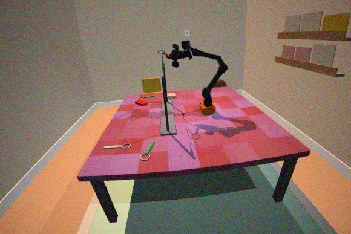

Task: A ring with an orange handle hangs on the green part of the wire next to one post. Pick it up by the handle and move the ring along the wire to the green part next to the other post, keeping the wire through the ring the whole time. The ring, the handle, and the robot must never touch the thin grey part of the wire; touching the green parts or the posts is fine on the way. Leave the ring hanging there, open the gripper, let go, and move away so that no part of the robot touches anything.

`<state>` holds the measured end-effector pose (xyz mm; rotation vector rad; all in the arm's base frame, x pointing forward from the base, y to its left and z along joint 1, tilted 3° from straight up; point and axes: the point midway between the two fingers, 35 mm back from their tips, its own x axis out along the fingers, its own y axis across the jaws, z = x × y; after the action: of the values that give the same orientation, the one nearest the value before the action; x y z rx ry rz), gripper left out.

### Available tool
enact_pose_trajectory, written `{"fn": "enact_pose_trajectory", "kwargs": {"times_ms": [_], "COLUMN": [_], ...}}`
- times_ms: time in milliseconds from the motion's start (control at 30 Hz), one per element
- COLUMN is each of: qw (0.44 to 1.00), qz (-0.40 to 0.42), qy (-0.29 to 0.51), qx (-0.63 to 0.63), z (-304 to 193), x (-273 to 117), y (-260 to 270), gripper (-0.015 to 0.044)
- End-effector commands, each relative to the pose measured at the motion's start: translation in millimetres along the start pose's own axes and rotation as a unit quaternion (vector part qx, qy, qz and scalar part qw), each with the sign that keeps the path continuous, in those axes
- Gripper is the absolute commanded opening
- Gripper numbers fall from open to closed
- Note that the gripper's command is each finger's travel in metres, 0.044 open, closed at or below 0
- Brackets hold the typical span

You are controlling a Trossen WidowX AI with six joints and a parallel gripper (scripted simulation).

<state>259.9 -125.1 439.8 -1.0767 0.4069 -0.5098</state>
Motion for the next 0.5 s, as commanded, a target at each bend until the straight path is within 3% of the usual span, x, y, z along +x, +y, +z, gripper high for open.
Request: {"fn": "enact_pose_trajectory", "kwargs": {"times_ms": [0,467], "qw": [1.000,0.994], "qz": [-0.015,-0.058], "qy": [-0.003,-0.012], "qx": [-0.019,-0.094], "z": [-0.4,-0.1], "x": [-2.3,-1.9], "y": [-3.4,-8.0], "gripper": [-0.0150,-0.0150]}}
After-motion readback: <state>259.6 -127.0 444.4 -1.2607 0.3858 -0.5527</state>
